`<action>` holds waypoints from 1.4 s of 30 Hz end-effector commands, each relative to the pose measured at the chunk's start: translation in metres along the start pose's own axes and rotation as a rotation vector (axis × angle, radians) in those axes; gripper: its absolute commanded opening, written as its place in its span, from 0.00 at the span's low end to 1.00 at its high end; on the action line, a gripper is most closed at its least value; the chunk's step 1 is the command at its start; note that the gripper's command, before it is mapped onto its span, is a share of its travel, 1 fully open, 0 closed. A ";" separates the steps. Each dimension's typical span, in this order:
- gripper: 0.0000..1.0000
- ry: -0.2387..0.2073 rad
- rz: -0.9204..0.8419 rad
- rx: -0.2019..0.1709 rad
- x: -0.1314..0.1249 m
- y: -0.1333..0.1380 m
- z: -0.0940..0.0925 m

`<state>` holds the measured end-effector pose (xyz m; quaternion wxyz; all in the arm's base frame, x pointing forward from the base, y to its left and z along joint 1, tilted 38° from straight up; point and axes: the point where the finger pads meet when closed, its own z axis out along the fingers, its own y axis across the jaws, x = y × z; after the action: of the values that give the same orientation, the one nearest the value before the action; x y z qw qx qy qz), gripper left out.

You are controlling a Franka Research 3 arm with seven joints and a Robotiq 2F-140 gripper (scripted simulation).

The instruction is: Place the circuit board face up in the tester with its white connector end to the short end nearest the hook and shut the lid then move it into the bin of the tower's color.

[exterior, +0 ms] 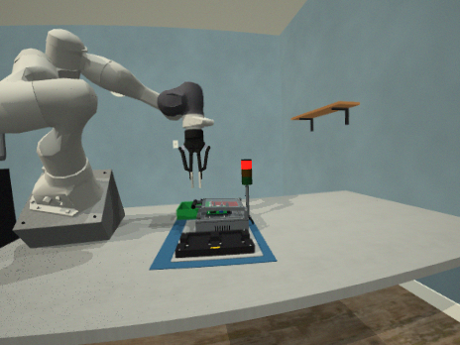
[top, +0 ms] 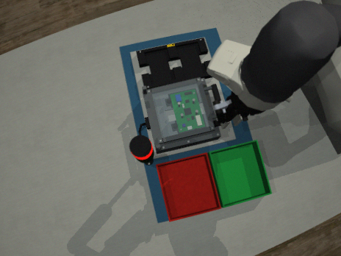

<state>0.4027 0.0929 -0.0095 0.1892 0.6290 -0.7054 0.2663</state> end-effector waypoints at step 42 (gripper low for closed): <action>0.16 0.002 0.001 0.002 0.073 0.005 0.002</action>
<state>0.3882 0.0367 0.0332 0.1877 0.6238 -0.7097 0.2684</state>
